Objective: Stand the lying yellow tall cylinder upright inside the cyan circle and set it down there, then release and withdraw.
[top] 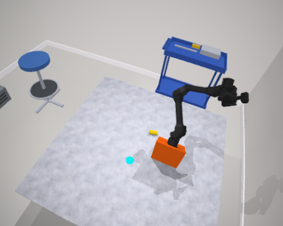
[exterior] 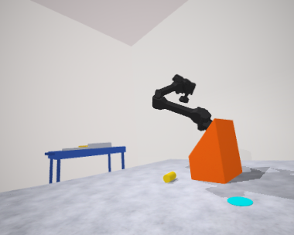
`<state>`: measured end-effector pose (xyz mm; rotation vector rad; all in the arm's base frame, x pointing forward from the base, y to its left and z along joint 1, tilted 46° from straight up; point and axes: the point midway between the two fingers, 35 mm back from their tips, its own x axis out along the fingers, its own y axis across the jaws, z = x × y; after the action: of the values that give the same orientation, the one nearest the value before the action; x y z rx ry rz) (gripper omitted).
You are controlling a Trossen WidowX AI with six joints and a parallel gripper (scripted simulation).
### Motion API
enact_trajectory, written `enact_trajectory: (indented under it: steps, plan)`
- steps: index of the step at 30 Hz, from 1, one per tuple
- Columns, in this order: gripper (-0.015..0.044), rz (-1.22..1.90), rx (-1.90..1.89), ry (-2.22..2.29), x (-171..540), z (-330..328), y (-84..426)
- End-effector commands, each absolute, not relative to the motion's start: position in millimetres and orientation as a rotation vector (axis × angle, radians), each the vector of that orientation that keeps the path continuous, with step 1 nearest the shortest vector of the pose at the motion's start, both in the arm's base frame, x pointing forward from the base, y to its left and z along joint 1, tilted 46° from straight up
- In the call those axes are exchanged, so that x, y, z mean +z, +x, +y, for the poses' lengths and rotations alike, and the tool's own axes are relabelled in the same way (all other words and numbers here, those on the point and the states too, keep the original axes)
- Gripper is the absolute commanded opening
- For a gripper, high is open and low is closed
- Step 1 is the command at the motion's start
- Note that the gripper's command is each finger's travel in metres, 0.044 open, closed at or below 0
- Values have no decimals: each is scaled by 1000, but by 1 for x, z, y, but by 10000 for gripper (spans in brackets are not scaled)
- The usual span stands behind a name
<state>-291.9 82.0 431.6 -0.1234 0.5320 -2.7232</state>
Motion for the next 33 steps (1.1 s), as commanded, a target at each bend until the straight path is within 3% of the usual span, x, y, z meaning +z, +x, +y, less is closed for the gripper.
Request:
enact_trajectory:
  steps: [1, 4, 15, 33]
  plan:
    - [374, 531, -2731, -120, 431, 84, -292]
    - [309, 510, -2845, -66, 423, 112, -289]
    - [309, 360, -3370, 217, 383, 236, -237]
    - [309, -159, -4094, 904, 300, 352, -46]
